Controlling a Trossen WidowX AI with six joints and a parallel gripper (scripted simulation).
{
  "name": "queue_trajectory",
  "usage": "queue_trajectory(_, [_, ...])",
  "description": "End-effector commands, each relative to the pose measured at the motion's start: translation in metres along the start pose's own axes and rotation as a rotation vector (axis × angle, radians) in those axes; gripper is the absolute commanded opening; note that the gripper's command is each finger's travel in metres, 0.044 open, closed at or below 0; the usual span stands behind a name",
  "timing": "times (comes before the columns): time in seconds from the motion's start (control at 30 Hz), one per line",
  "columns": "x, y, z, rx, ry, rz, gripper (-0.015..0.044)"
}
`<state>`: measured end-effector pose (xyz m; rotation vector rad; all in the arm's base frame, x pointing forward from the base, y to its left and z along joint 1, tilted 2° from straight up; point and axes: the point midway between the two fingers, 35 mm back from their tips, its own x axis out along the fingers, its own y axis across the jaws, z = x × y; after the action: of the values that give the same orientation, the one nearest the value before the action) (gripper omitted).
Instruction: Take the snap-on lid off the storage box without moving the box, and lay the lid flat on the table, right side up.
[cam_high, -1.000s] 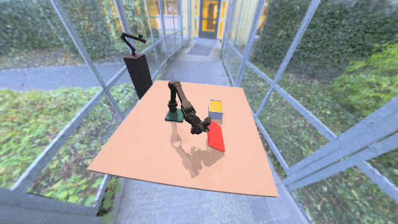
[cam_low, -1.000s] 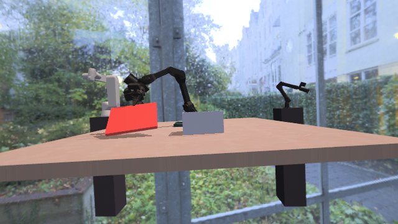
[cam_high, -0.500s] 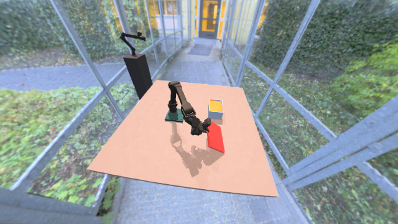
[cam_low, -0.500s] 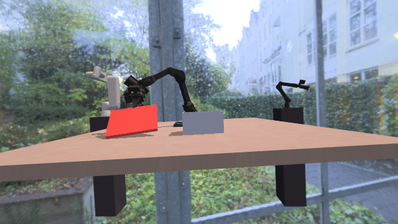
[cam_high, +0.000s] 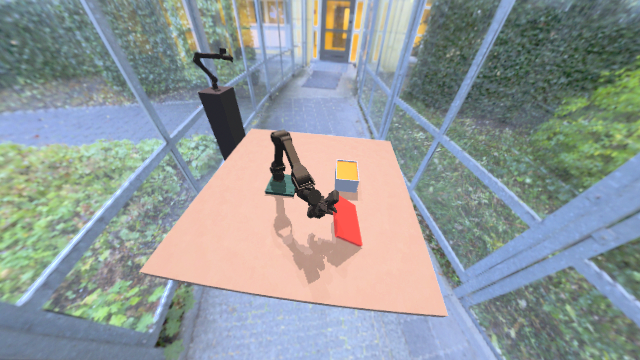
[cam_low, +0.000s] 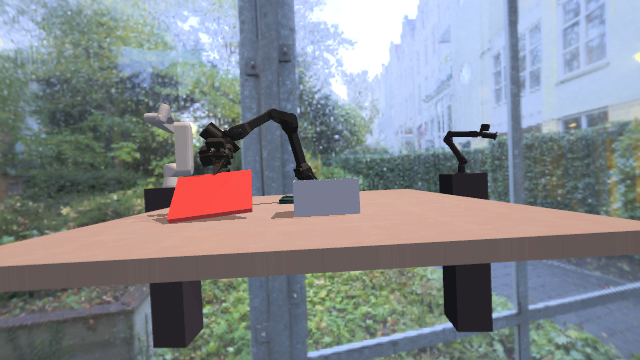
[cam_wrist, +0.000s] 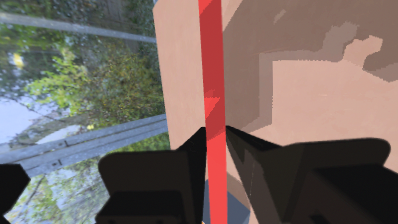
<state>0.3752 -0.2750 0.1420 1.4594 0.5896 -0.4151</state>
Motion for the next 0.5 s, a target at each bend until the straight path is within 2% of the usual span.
queue_trajectory(0.0, [0.0052,-0.0083,-0.0022,0.016,0.01,-0.008,0.0])
queue_trajectory(0.47, [0.0124,-0.017,-0.0025,0.016,0.01,-0.008,0.0])
